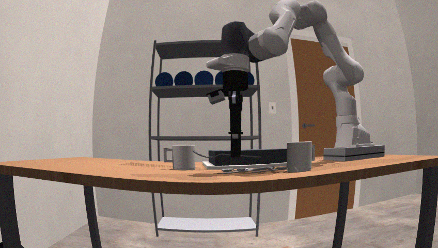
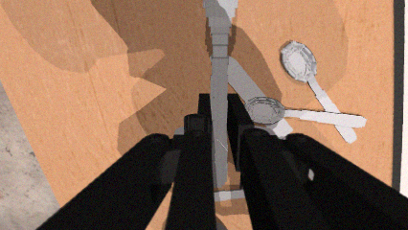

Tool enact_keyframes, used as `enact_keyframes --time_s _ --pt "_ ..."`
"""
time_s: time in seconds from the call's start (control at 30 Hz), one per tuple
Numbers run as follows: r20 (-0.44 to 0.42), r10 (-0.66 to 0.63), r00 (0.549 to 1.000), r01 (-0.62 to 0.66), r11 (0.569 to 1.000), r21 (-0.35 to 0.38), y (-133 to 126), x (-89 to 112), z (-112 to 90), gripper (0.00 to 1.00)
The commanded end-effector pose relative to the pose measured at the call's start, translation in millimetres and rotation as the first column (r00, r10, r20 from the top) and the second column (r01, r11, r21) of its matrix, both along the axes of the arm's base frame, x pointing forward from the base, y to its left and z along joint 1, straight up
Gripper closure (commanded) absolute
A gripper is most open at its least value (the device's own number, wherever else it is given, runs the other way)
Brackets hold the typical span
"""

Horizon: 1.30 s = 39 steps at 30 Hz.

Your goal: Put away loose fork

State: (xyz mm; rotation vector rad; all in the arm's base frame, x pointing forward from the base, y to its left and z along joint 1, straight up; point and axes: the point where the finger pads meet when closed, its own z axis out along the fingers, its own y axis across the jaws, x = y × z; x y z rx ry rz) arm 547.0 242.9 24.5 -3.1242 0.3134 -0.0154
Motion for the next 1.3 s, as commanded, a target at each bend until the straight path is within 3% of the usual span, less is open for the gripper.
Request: enact_keyframes --time_s 0.0,0.43,0.73,1.27 --pt "-0.015 0.001 1.000 -0.001 1.000 -0.005 -1.9 -4.7 9.0 0.86" --pt "-0.015 0.001 1.000 -0.001 1.000 -0.005 -1.7 -4.4 64.6 0.86" --pt "-0.015 0.001 1.000 -0.001 1.000 -0.005 -1.6 -4.3 85.9 0.86" --pt "-0.015 0.001 1.000 -0.001 1.000 -0.005 -1.5 -4.3 96.1 0.86"
